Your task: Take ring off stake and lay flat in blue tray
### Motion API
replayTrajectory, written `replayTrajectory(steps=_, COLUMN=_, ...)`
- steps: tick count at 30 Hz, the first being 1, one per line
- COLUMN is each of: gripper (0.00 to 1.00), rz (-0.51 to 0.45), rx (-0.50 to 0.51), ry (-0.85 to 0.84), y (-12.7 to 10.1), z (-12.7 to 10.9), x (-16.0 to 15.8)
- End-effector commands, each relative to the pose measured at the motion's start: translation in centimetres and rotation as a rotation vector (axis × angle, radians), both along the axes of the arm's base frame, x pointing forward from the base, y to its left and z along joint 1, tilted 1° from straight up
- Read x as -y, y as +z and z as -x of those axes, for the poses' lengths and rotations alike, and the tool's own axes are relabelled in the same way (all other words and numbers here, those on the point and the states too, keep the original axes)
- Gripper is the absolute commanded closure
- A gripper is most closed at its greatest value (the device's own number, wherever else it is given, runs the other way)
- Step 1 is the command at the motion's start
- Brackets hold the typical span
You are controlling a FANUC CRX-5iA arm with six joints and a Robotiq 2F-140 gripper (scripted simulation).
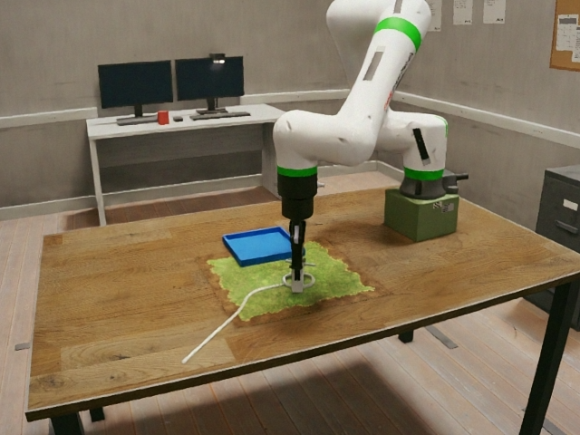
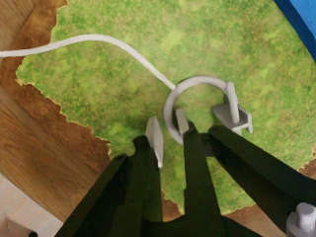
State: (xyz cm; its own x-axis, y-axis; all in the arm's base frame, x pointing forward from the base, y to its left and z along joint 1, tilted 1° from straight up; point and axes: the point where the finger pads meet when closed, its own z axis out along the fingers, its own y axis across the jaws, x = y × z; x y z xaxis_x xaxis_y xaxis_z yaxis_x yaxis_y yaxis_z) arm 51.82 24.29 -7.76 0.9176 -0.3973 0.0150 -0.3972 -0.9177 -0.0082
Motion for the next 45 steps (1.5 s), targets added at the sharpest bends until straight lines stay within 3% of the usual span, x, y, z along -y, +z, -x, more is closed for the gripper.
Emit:
replayTrajectory(steps=1, gripper=0.76, rz=-0.001, rx=0.002, ry=0.0, y=0.09, z=-0.07, x=-0.03)
replayTrajectory(steps=15, gripper=0.76, rz=-0.001, rx=0.002, ry=0.0, y=0.09, z=-0.07, x=-0.03)
replayTrajectory(steps=16, gripper=0.9, rz=-0.001, rx=0.002, ry=0.0, y=0.09, z=-0.07, x=-0.03)
replayTrajectory(steps=45, gripper=0.9, rz=-0.001, rx=0.002, ry=0.0, y=0.09, z=-0.07, x=-0.03)
